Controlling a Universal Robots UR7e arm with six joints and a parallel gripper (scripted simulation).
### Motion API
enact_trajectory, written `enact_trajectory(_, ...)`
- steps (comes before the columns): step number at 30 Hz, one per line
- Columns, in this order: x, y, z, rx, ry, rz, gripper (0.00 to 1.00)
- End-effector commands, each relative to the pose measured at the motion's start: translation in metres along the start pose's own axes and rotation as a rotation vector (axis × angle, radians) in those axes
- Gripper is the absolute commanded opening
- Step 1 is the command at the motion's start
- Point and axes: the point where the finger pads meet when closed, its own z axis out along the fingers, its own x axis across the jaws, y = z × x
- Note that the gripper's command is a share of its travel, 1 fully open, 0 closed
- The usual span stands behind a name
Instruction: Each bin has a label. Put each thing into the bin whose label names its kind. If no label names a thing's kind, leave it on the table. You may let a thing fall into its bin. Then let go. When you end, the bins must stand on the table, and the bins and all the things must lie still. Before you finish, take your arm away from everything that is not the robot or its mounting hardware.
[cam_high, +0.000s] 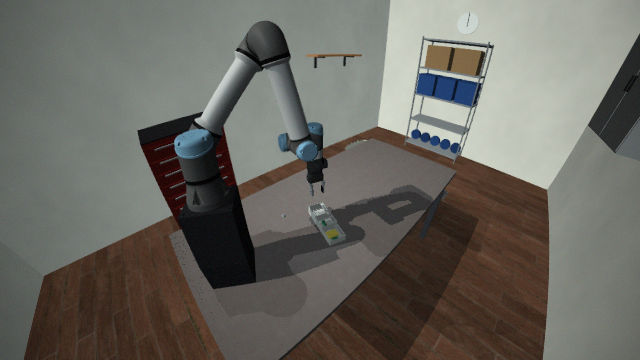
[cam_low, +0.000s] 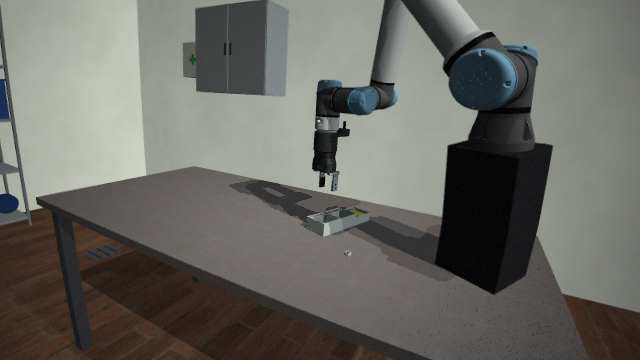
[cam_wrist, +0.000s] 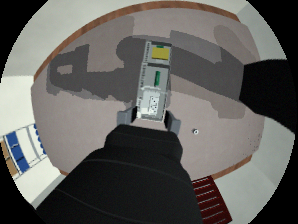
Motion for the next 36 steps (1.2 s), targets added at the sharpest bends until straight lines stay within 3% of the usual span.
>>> enact_trajectory(1, 0.0, 0.0, -0.026, 0.0, 0.0, 0.0, 1.0)
enact_trajectory(10, 0.0, 0.0, -0.052, 0.0, 0.0, 0.0, 1.0)
enact_trajectory(36, 0.0, 0.0, -0.052, 0.0, -0.001, 0.0, 1.0)
